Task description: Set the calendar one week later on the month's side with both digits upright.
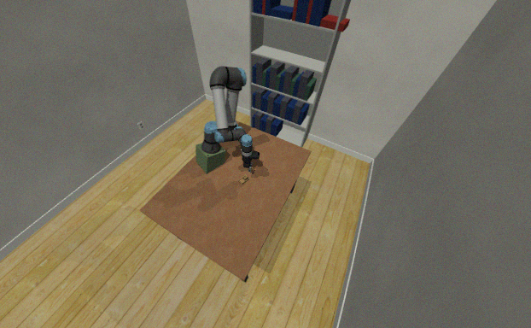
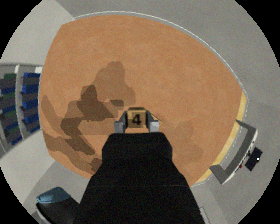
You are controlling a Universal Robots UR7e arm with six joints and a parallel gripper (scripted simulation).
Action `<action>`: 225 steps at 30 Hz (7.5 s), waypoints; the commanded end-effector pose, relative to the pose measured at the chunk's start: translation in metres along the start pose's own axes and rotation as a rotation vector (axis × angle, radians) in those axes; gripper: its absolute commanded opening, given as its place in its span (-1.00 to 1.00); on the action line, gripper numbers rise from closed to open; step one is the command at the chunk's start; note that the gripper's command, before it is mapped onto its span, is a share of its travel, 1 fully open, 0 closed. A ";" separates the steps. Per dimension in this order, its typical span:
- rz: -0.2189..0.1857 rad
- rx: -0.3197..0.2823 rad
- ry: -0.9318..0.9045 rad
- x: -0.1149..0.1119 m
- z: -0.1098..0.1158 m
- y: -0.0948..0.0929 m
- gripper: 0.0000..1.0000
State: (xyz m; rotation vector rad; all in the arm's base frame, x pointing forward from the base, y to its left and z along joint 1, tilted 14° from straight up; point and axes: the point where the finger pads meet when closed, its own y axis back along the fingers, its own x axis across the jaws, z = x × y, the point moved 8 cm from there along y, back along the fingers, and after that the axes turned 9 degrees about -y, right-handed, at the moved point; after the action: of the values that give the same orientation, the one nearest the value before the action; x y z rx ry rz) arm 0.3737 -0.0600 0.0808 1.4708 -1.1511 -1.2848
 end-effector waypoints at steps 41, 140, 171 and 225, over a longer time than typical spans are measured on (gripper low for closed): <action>-0.006 0.002 -0.668 -0.049 -0.012 -0.003 0.20; -0.006 0.002 -0.668 -0.050 -0.013 -0.099 0.20; -0.006 0.002 -0.668 -0.050 -0.013 -0.099 0.20; -0.006 0.002 -0.668 -0.050 -0.013 -0.103 0.20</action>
State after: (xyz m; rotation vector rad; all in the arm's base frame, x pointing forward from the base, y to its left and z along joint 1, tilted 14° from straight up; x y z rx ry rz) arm 0.3951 0.0115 -0.0073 1.0585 -1.5591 -1.8506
